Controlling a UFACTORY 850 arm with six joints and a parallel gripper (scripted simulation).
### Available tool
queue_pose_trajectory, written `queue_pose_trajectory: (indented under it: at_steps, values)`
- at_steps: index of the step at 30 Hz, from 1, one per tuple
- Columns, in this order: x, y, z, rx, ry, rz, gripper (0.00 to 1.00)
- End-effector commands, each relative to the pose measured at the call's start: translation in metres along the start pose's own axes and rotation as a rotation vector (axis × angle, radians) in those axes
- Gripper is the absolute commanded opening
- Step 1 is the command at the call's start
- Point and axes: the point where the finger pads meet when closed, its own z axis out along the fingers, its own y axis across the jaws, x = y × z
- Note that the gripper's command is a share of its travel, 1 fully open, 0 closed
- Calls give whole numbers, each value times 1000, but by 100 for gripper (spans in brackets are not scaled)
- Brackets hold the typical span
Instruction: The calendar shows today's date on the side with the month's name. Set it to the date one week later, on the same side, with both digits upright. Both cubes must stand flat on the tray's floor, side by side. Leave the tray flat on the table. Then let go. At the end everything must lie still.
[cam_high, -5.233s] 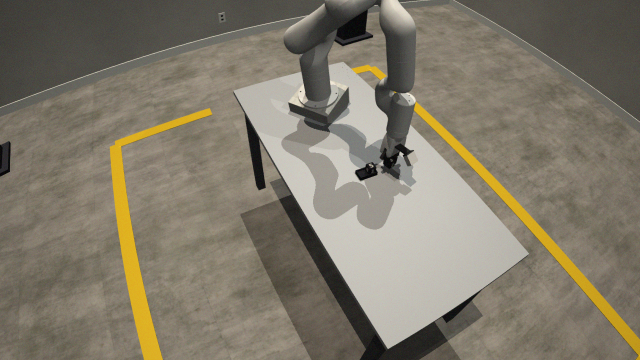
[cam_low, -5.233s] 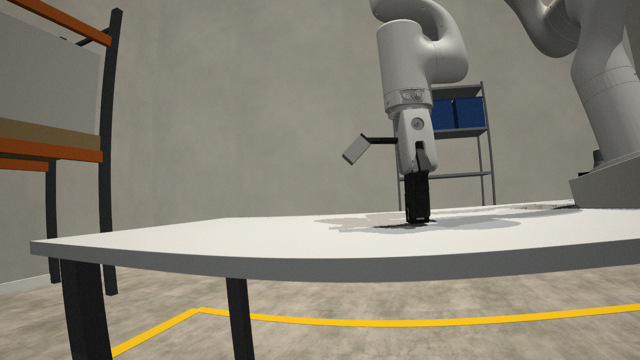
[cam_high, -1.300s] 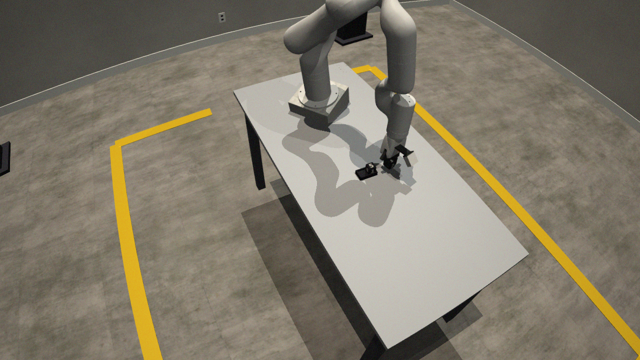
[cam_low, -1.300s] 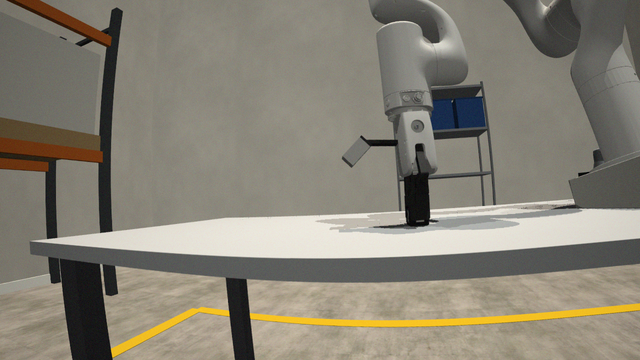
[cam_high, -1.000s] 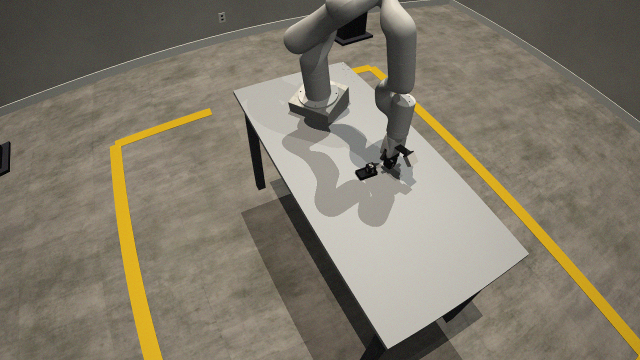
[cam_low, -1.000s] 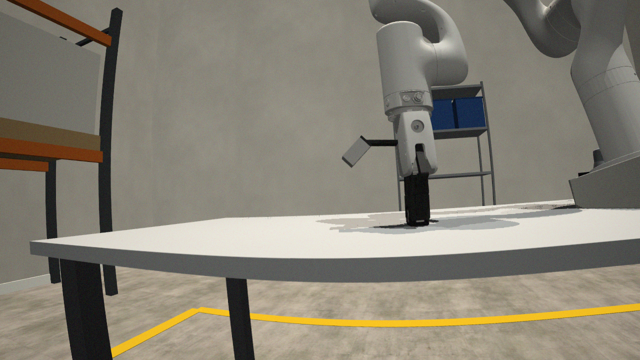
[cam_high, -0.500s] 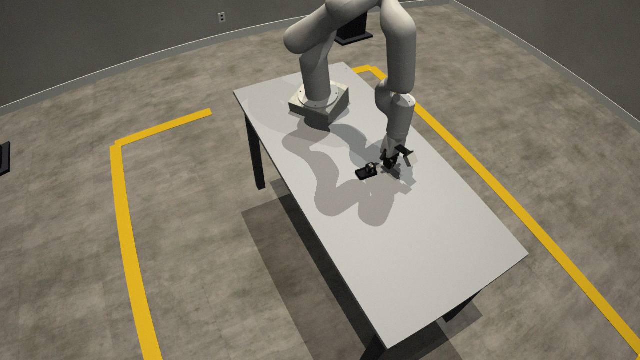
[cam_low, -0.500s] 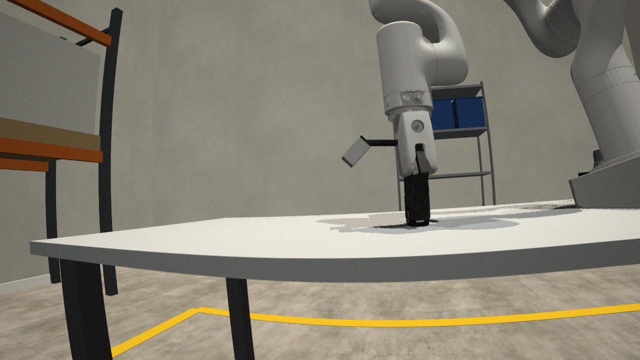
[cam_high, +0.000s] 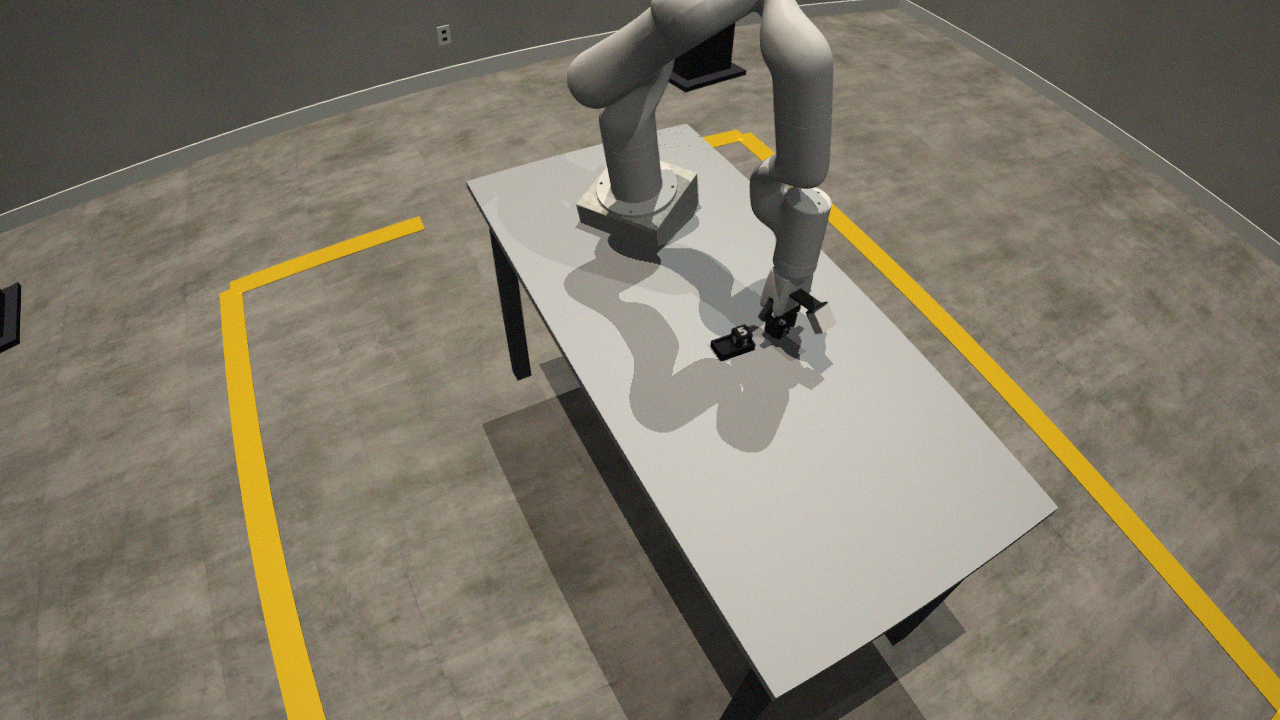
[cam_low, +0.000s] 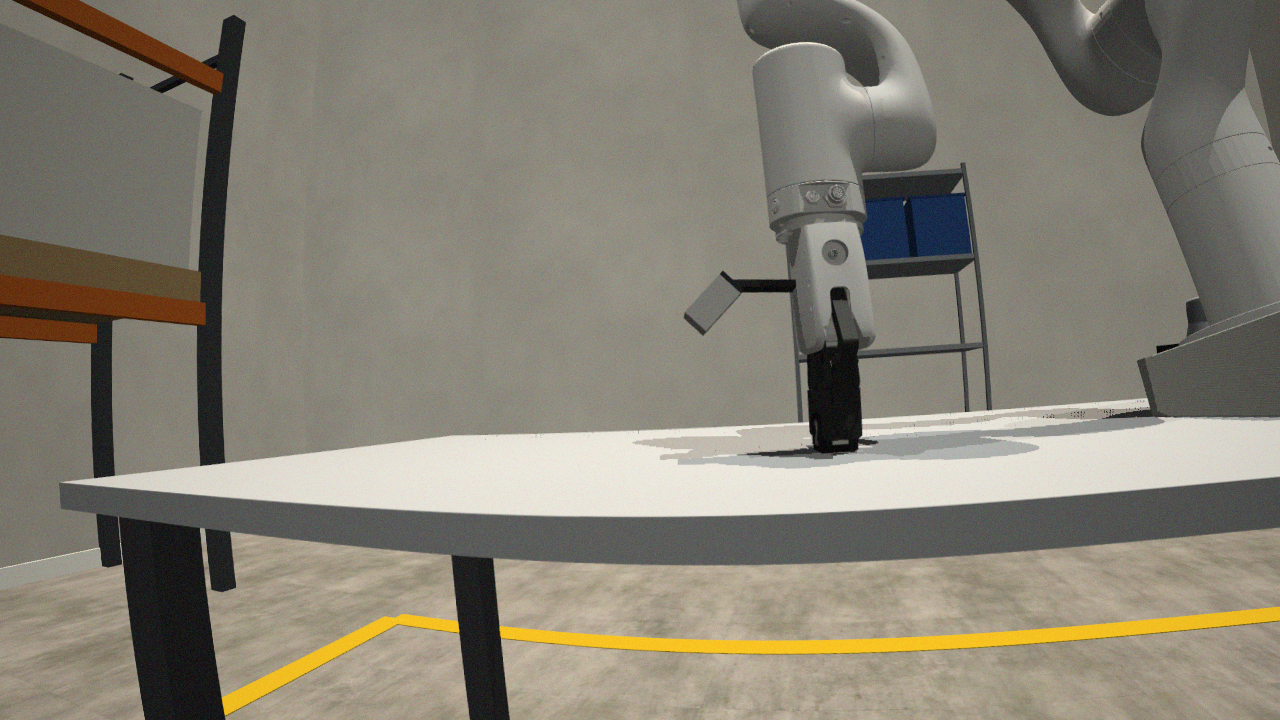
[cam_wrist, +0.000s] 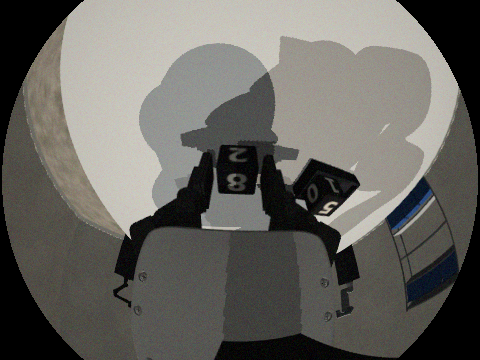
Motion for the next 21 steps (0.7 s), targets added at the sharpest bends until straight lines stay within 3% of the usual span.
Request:
queue_pose_trajectory:
  at_steps: [1, 11, 21]
  values:
    - [1, 0, 0, 0, 1, 0, 49]
    - [1, 0, -10, 0, 1, 0, 49]
    - [1, 0, -58, 0, 1, 0, 49]
